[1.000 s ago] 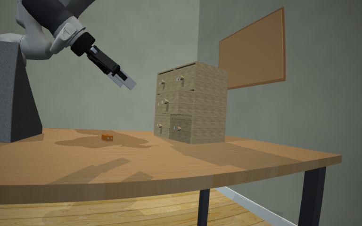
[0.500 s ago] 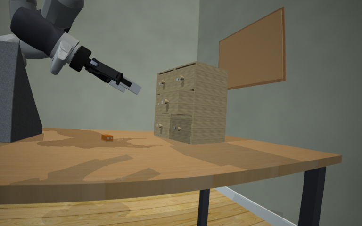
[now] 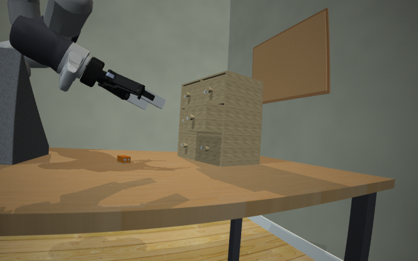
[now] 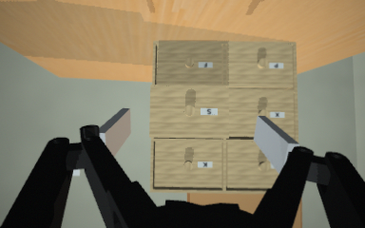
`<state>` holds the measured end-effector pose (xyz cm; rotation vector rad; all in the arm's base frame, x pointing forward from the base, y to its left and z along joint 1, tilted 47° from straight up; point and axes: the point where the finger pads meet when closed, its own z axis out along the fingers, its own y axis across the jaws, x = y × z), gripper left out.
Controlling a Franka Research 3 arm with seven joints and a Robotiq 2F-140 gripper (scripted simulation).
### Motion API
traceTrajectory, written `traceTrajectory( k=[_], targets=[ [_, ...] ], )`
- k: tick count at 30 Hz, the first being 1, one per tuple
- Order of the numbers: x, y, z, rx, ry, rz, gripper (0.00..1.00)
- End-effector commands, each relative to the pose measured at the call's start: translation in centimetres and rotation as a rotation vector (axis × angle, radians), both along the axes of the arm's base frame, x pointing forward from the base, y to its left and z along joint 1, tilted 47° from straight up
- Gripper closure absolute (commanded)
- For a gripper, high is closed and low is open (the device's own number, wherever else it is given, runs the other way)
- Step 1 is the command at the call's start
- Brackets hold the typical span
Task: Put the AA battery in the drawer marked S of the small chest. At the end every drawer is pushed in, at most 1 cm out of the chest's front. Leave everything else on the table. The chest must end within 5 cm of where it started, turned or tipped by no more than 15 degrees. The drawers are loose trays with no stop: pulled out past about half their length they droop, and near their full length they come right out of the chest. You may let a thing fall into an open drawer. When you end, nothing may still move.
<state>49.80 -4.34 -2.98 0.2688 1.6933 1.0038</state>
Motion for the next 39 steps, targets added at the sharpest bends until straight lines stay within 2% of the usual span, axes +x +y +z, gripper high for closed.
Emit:
traceTrajectory(
  k=[1,26,32,39],
  targets=[
    [0.2,-0.2,0.1,-0.039,-0.024,-0.007,1.00],
    [0.4,-0.1,0.1,-0.039,-0.024,-0.007,1.00],
    [1.4,0.4,0.1,-0.039,-0.024,-0.007,1.00],
    [3.4,1.4,0.0,-0.039,-0.024,-0.007,1.00]
  ],
)
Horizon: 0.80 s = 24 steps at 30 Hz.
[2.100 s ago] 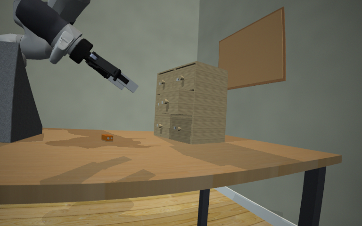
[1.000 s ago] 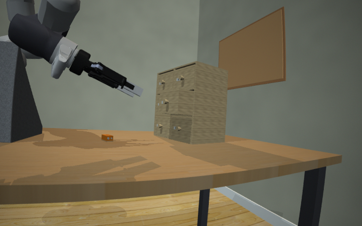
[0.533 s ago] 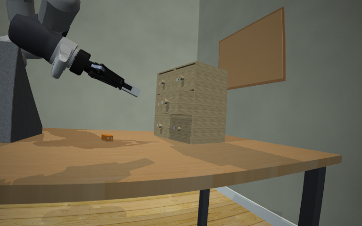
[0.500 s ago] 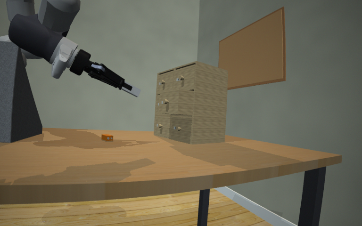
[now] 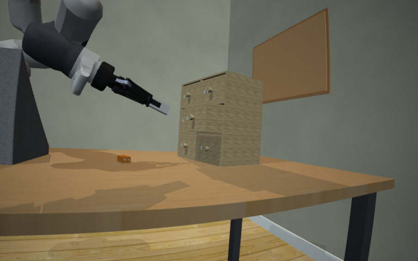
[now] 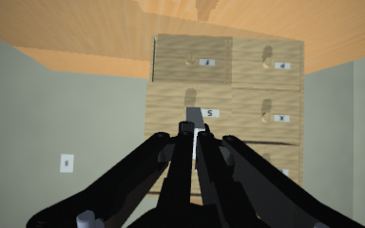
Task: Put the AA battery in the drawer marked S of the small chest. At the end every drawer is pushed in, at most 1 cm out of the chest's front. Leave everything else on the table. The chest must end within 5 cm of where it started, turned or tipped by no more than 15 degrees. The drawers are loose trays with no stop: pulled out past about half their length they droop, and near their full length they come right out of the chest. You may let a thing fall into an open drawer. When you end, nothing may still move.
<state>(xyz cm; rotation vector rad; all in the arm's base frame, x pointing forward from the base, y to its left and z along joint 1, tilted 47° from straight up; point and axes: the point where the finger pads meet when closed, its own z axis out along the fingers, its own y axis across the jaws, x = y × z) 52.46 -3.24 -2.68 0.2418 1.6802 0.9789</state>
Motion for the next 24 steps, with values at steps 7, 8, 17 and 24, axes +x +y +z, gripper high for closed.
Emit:
traceTrajectory(
  k=[7,8,17,24],
  targets=[
    [2.3,1.0,-0.3,-0.014,0.002,-0.004,1.00],
    [2.5,1.2,-0.3,-0.014,0.002,-0.004,1.00],
    [3.6,1.7,-0.3,-0.014,0.002,-0.004,1.00],
    [3.6,1.7,-0.3,-0.014,0.002,-0.004,1.00]
  ],
)
